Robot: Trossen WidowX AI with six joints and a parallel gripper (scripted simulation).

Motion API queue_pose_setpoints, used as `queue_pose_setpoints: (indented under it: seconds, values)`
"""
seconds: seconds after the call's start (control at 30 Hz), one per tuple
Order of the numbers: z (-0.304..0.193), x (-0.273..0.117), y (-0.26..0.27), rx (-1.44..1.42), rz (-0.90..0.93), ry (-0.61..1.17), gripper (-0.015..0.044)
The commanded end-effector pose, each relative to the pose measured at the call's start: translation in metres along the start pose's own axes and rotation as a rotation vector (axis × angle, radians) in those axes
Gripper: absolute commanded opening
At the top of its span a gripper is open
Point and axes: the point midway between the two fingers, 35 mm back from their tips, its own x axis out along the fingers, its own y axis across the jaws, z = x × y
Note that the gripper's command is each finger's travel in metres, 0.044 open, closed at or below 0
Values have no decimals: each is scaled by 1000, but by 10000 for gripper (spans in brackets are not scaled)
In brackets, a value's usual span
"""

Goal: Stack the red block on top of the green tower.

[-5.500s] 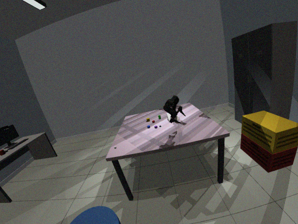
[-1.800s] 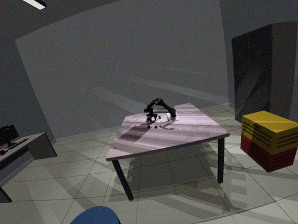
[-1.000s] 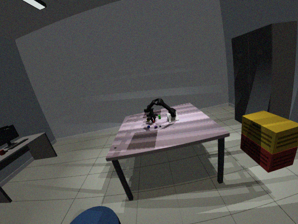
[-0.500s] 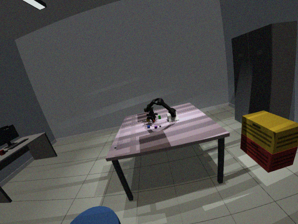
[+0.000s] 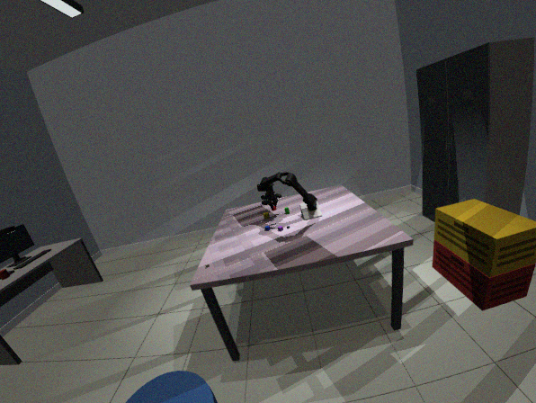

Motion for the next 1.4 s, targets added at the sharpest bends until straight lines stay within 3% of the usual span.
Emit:
queue_pose_setpoints:
  seconds: [0.0, 0.33, 0.97, 1.37]
  values:
    - [1, -16, -1, -5, -2, -7, 0]
    - [2, -22, -5, -4, -3, -9, 0]
    - [-3, -24, -138, 0, -11, -11, 0]
    - [-4, 10, -142, -1, -10, -10, 0]
